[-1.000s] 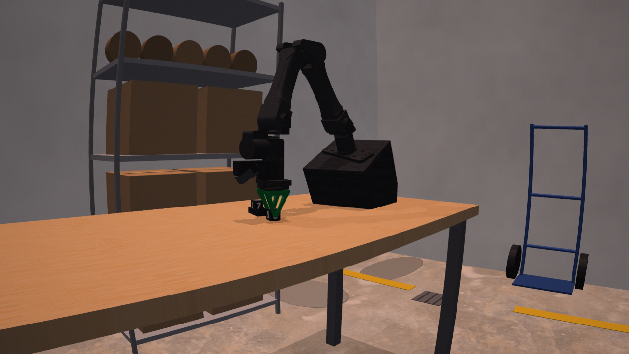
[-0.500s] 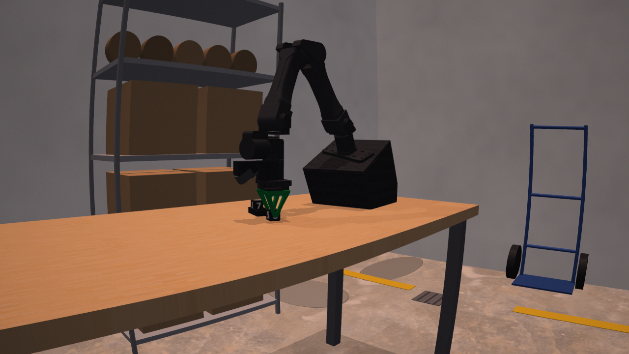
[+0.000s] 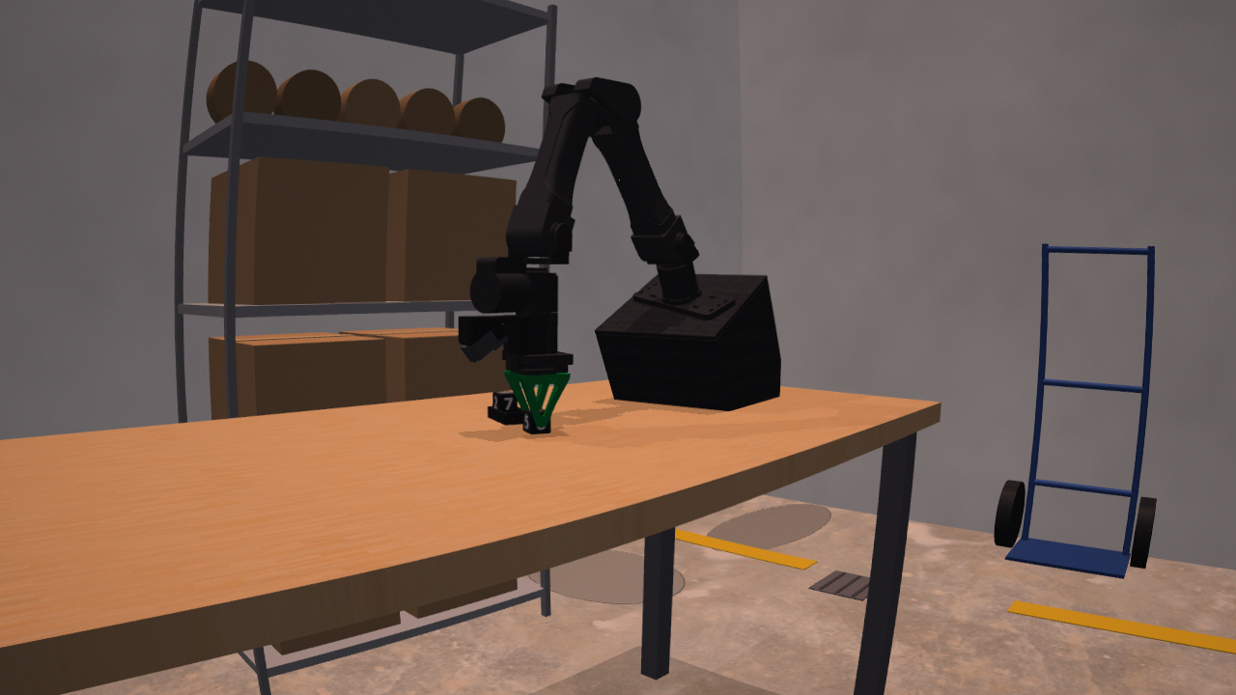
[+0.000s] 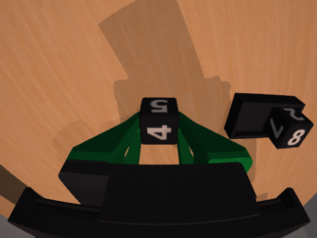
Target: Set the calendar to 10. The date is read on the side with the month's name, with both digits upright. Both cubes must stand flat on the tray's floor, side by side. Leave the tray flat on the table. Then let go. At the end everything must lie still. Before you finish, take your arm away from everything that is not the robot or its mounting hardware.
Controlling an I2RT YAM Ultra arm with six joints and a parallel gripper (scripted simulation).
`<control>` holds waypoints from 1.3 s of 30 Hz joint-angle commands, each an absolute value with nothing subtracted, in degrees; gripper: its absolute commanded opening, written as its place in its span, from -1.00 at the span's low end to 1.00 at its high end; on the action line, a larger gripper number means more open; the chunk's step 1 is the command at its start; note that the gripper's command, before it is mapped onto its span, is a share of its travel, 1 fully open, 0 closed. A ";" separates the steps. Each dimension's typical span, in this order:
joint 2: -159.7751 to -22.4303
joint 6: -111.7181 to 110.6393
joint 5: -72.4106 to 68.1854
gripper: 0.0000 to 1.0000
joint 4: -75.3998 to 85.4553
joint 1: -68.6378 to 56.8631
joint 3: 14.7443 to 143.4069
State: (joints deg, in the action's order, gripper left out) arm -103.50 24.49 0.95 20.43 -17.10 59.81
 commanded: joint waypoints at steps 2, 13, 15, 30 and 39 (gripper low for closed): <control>-103.19 24.47 0.95 -0.49 19.93 -17.12 59.91; -103.19 24.47 0.95 -0.49 19.93 -17.12 59.91; -103.19 24.47 0.95 -0.49 19.93 -17.12 59.91; -103.19 24.47 0.95 -0.26 19.93 -17.12 59.91; -103.19 24.47 0.95 -0.11 19.93 -17.12 59.91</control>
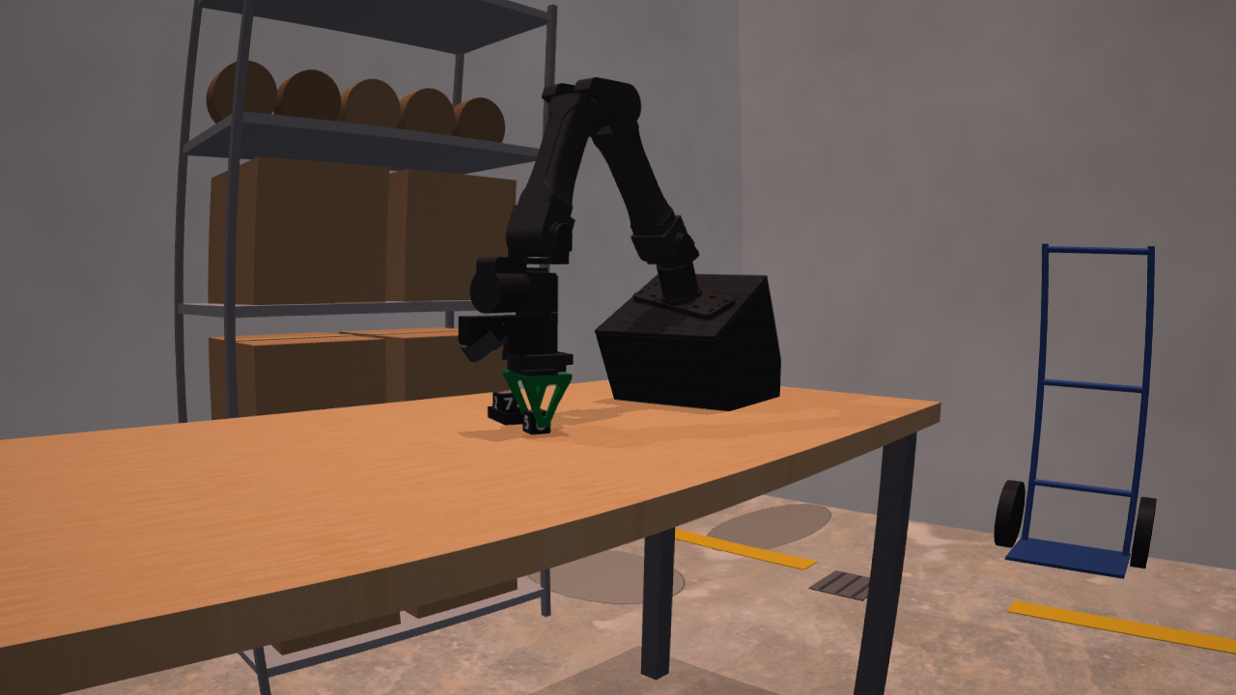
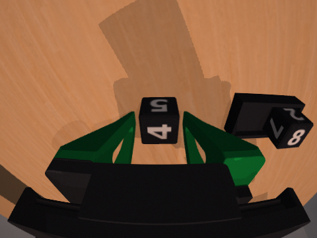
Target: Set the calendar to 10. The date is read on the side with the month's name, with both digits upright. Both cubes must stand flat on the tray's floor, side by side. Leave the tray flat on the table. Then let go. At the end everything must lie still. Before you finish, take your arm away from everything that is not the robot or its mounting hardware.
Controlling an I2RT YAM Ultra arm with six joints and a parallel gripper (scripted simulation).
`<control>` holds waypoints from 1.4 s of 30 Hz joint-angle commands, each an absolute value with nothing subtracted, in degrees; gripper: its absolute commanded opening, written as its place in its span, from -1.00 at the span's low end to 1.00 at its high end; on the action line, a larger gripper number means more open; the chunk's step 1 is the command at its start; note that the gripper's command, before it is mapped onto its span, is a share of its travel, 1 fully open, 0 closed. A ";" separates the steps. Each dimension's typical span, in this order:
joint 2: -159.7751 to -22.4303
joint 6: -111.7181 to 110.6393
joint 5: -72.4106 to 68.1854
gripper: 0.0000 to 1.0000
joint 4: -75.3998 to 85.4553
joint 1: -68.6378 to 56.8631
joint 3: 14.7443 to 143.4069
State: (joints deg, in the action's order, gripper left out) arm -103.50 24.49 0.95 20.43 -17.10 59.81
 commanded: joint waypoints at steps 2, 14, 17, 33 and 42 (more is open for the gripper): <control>-103.19 24.47 0.95 -0.11 19.93 -17.12 59.91; -101.90 24.45 0.96 -0.11 21.21 -17.10 59.90; -100.07 24.42 0.98 -0.11 23.09 -17.07 59.95; -89.18 24.22 1.08 -0.11 36.60 -16.85 62.59; -88.33 24.20 1.09 1.00 37.89 -16.83 63.02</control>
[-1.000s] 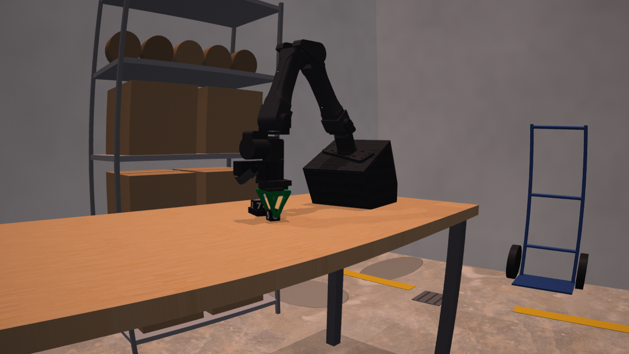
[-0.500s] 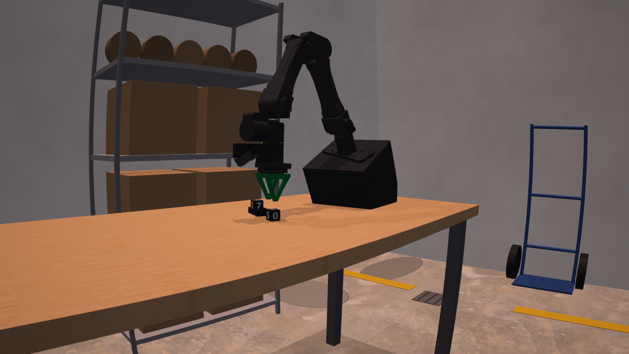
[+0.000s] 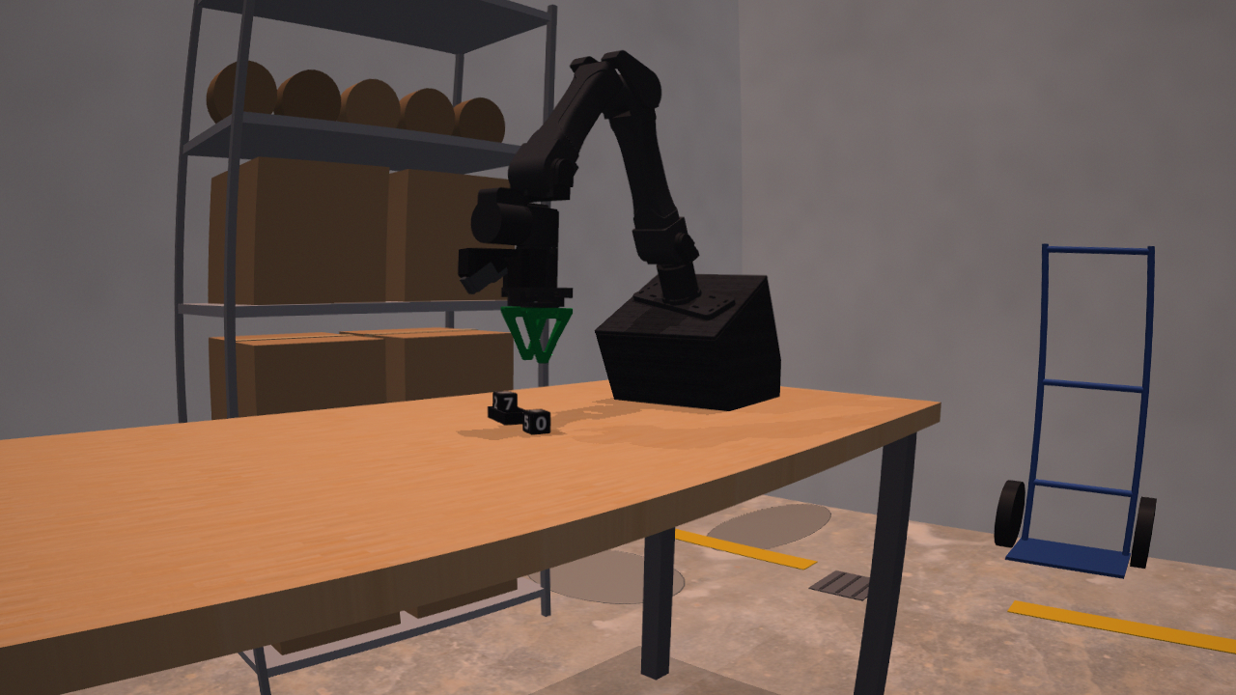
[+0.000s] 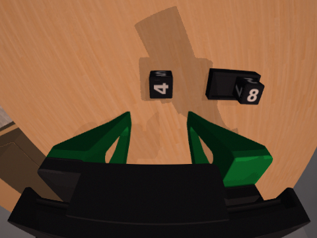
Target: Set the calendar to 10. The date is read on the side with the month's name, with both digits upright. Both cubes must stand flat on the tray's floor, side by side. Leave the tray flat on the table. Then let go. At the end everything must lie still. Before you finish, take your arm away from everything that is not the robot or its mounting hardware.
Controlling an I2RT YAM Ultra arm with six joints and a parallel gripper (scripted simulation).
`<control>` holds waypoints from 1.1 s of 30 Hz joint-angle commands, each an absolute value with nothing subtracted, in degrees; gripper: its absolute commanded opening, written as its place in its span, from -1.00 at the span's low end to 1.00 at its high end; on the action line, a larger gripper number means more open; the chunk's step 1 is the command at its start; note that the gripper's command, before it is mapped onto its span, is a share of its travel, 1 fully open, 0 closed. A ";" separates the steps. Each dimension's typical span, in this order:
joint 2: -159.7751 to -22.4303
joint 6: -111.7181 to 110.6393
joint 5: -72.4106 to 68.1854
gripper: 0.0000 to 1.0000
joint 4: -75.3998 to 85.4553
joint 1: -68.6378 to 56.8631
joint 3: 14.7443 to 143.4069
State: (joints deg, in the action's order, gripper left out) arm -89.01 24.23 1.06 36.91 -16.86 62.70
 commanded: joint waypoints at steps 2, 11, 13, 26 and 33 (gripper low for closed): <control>-88.33 24.20 1.09 1.00 37.89 -16.83 63.02; -88.33 24.20 1.09 1.00 37.89 -16.83 63.02; -88.33 24.20 1.09 1.00 37.89 -16.83 63.02; -88.21 19.97 1.48 1.00 37.77 -15.91 62.70; -87.87 7.03 2.67 1.00 37.42 -13.12 61.72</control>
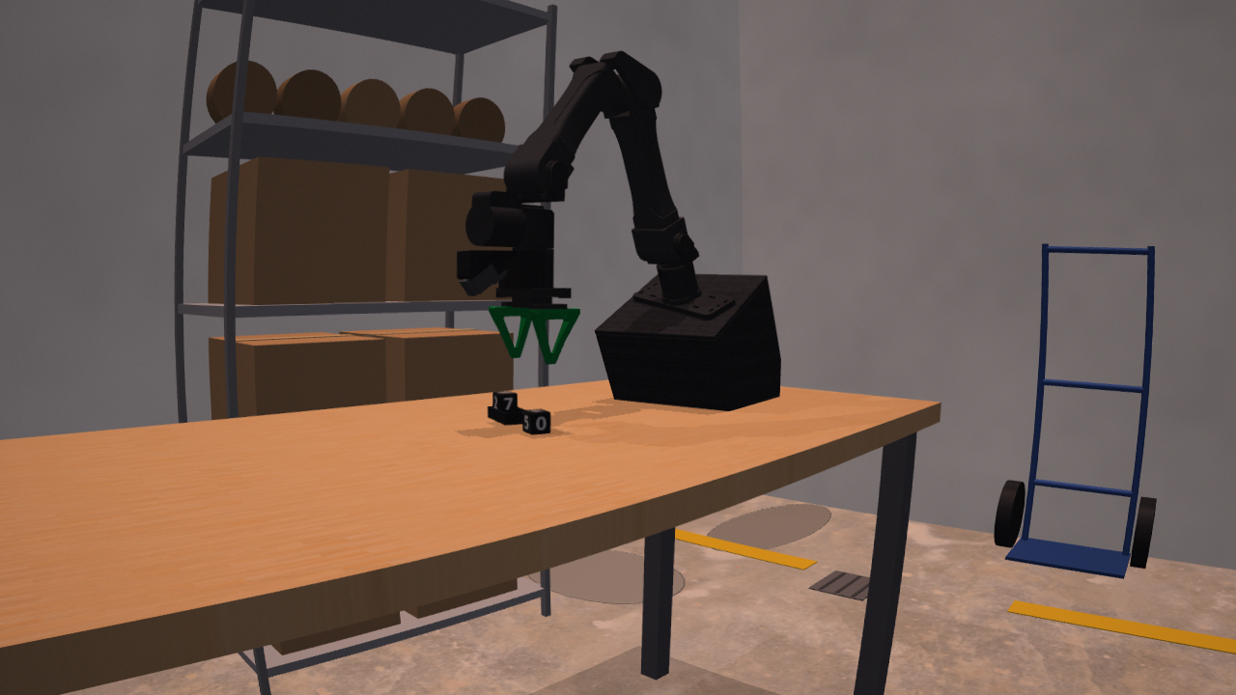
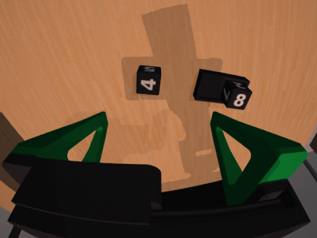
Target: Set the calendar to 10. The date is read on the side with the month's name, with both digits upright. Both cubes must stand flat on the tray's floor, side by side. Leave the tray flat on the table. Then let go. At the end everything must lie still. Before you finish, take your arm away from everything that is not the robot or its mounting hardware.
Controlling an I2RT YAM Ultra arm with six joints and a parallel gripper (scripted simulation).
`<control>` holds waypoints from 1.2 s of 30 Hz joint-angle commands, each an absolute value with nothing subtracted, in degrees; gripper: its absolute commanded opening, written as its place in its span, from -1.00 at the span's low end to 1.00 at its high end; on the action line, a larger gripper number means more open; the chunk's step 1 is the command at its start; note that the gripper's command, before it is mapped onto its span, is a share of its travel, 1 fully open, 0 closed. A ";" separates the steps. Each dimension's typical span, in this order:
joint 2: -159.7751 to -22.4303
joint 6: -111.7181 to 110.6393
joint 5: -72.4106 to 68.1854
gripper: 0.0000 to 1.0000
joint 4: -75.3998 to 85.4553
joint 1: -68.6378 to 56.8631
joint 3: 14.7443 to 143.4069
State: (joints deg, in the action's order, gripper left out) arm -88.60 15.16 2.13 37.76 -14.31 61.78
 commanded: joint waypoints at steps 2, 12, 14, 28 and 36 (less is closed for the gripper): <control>-87.69 0.18 3.30 1.00 37.23 -11.64 61.20; -87.23 -17.37 4.92 1.00 36.75 -7.86 59.87; -87.05 -24.07 5.54 1.00 36.56 -6.41 59.36; -86.26 -53.99 8.30 1.00 35.75 0.05 57.09; -85.74 -73.58 10.10 1.00 35.21 4.27 55.61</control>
State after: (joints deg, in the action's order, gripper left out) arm -86.50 -63.90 8.62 35.77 3.40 55.61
